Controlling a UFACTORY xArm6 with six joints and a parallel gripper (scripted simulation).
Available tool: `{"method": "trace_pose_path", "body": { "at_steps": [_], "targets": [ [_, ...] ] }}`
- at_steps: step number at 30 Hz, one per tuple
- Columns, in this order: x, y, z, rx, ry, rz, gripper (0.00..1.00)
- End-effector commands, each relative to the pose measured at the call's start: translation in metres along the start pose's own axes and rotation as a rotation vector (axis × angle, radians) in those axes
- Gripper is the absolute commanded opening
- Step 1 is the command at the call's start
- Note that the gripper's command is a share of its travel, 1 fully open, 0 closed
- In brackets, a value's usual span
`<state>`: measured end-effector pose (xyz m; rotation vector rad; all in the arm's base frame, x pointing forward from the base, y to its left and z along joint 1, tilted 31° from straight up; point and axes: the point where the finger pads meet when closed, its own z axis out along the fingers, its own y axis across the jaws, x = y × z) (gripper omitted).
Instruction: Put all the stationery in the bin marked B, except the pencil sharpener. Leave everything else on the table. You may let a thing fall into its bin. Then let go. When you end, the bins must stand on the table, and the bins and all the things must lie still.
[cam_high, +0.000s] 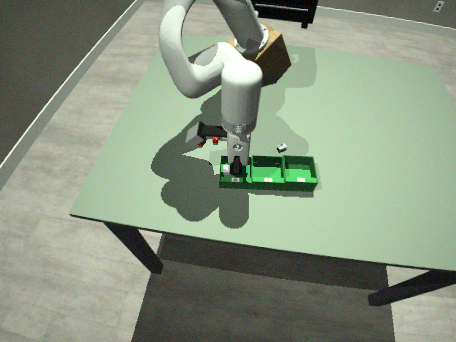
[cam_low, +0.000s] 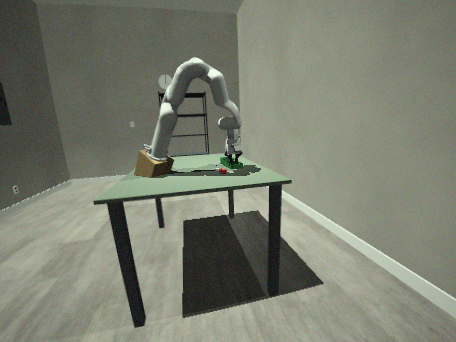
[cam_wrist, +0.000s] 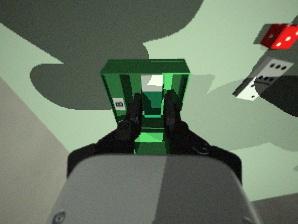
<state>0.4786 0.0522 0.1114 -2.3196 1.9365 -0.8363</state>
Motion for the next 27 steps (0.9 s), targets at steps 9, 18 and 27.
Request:
{"method": "trace_pose_path", "body": {
  "at_steps": [9,18,27],
  "targets": [
    [0.0,-0.001,-0.015,0.003,-0.001,0.001,0.29],
    [0.0,-0.001,-0.038,0.003,-0.001,0.001,0.29],
    [0.0,-0.001,-0.045,0.003,-0.001,0.001,0.29]
  ]
}}
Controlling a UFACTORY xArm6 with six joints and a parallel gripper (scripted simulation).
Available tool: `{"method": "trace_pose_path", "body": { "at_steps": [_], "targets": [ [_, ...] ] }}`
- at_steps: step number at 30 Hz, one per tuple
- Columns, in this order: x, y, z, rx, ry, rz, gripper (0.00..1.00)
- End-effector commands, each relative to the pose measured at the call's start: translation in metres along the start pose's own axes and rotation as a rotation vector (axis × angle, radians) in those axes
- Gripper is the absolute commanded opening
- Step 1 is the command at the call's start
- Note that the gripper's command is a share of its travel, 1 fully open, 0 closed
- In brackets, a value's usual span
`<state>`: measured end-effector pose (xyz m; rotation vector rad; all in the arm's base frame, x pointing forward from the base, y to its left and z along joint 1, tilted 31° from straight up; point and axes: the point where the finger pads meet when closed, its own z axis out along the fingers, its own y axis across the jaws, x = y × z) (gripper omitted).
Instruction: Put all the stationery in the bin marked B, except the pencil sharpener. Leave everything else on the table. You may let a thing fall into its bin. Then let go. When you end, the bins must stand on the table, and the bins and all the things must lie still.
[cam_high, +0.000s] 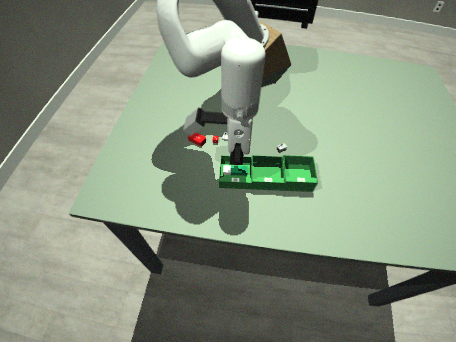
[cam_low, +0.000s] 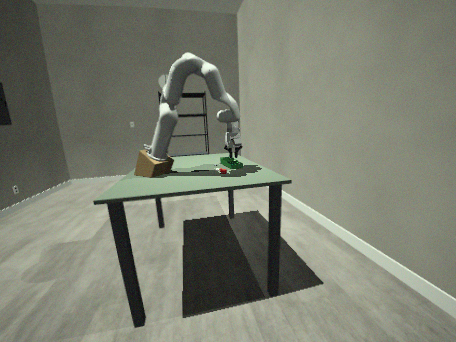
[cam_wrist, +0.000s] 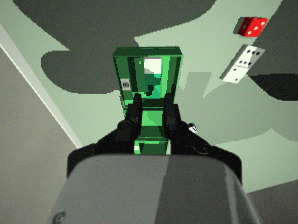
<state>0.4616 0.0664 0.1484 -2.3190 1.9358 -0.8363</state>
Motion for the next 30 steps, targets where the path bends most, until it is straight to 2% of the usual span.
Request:
{"method": "trace_pose_path", "body": {
  "at_steps": [1,2,3,10,12,27,30],
  "targets": [
    [0.0,-0.001,-0.002,0.002,0.0,0.001,0.29],
    [0.0,-0.001,-0.002,0.002,0.0,0.001,0.29],
    [0.0,-0.001,-0.006,0.002,0.0,0.001,1.0],
    [0.0,-0.001,-0.034,0.002,0.0,0.001,1.0],
    [0.0,-0.001,-0.034,0.002,0.0,0.001,1.0],
    [0.0,-0.001,-0.094,0.002,-0.001,0.001,1.0],
    [0.0,-0.001,-0.098,0.002,-0.001,0.001,1.0]
  ]
}}
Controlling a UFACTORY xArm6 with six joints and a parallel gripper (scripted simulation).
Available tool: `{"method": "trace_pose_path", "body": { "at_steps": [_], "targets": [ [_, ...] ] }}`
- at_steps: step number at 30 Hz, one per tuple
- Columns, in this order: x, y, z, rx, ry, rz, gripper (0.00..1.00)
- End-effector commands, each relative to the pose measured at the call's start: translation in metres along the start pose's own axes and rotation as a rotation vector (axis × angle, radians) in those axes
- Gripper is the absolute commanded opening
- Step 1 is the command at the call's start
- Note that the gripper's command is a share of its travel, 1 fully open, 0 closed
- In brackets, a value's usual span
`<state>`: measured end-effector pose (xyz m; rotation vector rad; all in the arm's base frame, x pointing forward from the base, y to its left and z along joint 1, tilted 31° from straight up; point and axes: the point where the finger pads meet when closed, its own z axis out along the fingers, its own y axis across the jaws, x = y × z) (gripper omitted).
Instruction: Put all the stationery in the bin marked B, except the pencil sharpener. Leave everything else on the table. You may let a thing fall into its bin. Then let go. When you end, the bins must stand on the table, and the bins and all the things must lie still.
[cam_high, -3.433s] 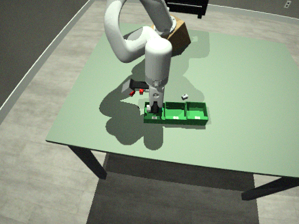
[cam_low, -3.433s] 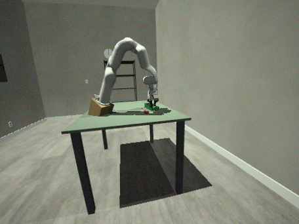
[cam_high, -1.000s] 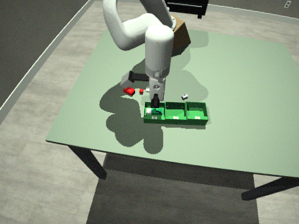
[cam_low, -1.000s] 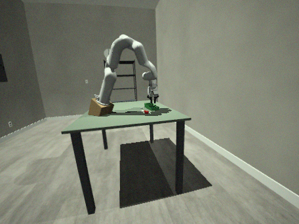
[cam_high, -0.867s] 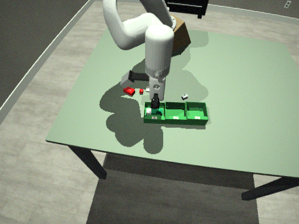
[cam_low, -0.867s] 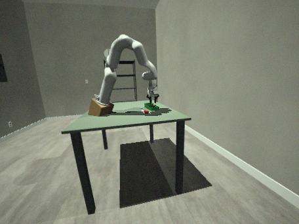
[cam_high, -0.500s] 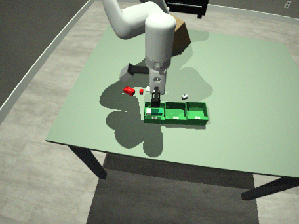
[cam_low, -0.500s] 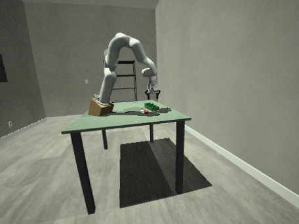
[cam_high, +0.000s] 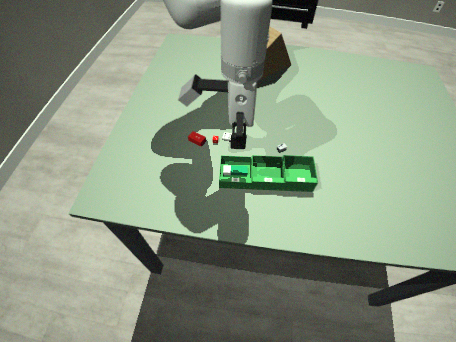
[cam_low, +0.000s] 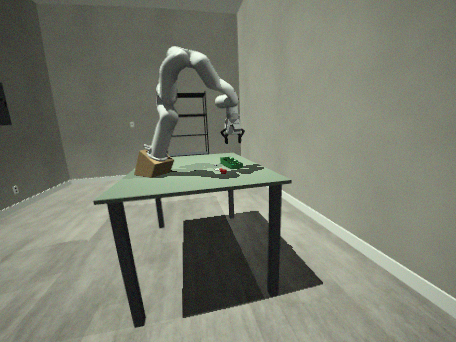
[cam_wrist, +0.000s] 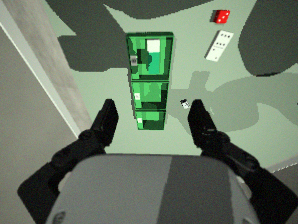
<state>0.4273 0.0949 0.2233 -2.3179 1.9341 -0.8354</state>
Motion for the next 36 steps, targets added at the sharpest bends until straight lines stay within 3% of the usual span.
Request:
{"method": "trace_pose_path", "body": {
  "at_steps": [1,9,36],
  "targets": [
    [0.0,0.0,-0.015,0.001,0.001,0.001,1.0],
    [0.0,0.0,-0.046,0.001,0.001,0.001,1.0],
    [0.0,0.0,-0.046,0.001,0.001,0.001,1.0]
  ]
}}
